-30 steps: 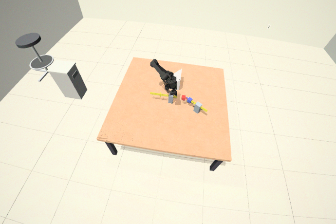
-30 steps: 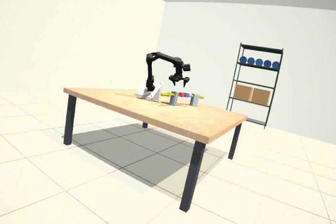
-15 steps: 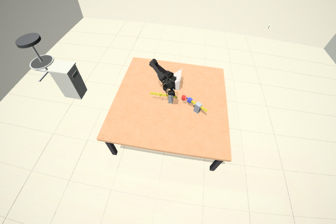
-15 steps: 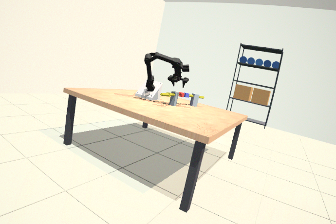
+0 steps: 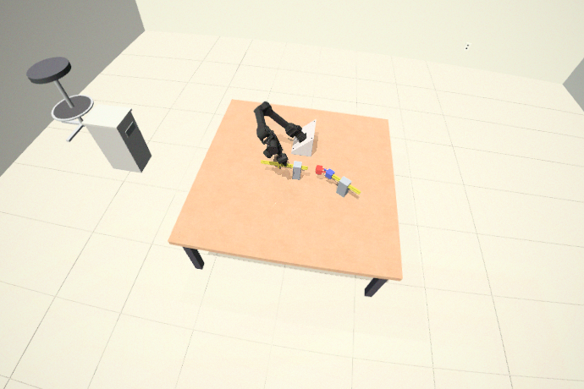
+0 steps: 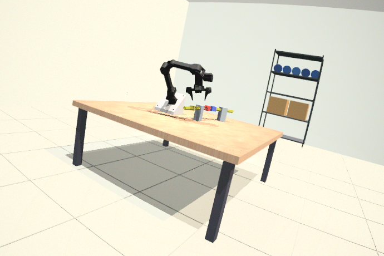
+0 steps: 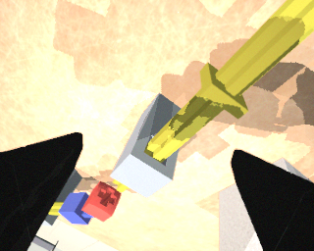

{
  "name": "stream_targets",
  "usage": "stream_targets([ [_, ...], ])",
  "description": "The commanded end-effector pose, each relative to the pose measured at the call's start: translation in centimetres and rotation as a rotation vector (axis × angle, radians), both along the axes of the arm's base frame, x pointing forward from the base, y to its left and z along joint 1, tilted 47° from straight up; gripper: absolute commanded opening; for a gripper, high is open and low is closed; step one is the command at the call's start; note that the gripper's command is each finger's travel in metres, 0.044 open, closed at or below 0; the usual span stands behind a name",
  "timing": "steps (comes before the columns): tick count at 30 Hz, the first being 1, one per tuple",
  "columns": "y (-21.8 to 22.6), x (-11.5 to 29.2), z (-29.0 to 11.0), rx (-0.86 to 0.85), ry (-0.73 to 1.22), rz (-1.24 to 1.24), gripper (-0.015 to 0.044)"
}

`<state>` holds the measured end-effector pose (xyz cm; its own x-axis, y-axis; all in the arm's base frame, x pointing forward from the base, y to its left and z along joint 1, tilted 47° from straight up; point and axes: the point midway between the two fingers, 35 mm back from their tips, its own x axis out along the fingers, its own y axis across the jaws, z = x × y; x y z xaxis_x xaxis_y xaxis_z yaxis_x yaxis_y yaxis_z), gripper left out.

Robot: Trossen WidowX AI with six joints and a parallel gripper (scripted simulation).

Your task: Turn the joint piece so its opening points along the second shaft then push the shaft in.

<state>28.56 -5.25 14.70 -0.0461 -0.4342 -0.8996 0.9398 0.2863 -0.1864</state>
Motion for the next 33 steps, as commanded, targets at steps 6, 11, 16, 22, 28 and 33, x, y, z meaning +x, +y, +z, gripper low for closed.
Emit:
stream_targets([
  [6,-5.3,-2.6,5.7,-0.072,0.173,0.2,0.044],
  [11,-6.6,-3.6,7.3,-0.085,0.23,0.252,0.044],
  [16,-6.7,-3.6,7.1,-0.094,0.217,0.237,0.044],
  [22,-7.8,-3.6,6.0,-0.167,0.101,0.099,0.044],
  [28,-8.8,-3.8,4.8,-0.237,-0.025,-0.043,0.044],
  [33,-9.6,-4.0,3.9,-0.292,-0.135,-0.16,0.044],
])
